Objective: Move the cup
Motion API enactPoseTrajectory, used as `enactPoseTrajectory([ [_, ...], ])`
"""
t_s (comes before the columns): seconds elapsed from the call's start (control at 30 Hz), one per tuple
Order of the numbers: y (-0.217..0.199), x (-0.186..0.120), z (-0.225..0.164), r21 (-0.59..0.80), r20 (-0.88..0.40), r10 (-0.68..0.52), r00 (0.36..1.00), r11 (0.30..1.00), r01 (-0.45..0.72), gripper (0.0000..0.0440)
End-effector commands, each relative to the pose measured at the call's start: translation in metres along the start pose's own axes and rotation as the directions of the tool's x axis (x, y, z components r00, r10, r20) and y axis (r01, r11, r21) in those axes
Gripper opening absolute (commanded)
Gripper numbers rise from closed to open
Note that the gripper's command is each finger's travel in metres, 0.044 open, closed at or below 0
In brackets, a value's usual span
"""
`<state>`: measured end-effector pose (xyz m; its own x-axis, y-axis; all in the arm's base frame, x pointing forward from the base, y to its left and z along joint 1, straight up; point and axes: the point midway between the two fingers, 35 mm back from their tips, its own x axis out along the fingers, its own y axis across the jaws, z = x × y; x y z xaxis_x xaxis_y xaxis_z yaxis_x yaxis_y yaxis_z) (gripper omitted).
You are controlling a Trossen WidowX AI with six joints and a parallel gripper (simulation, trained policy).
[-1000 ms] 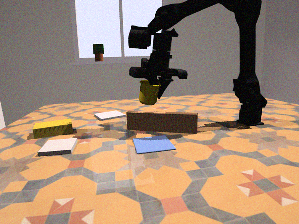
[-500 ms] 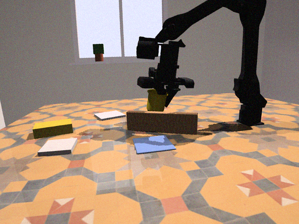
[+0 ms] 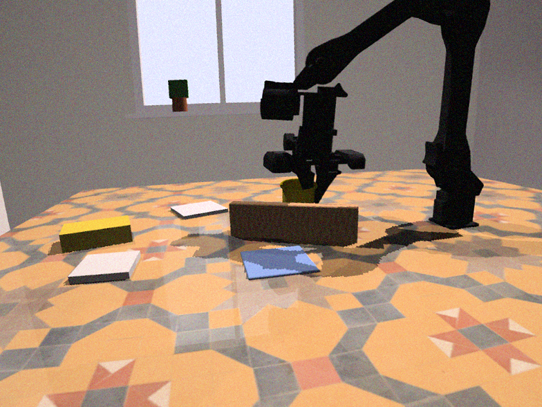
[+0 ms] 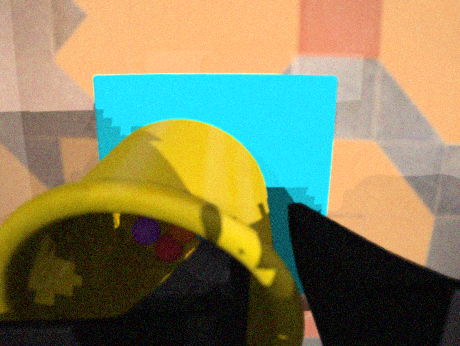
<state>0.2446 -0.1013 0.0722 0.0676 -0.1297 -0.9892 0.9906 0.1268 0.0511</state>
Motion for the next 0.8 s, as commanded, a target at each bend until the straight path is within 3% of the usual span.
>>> enactPoseTrajectory([
  [0.0, -0.001, 0.001, 0.003, 0.014, 0.010, 0.013, 1.000, 1.000, -0.014, 0.0108],
  [0.1, 0.002, -0.002, 0.006, 0.028, 0.018, 0.049, 0.999, 0.998, -0.050, 0.0169],
  [0.47, -0.004, -0.017, 0.004, 0.038, 0.018, 0.122, 0.992, 0.992, -0.122, 0.0188],
  [0.77, -0.009, -0.032, 0.005, 0.063, 0.028, 0.171, 0.985, 0.983, -0.173, 0.0236],
])
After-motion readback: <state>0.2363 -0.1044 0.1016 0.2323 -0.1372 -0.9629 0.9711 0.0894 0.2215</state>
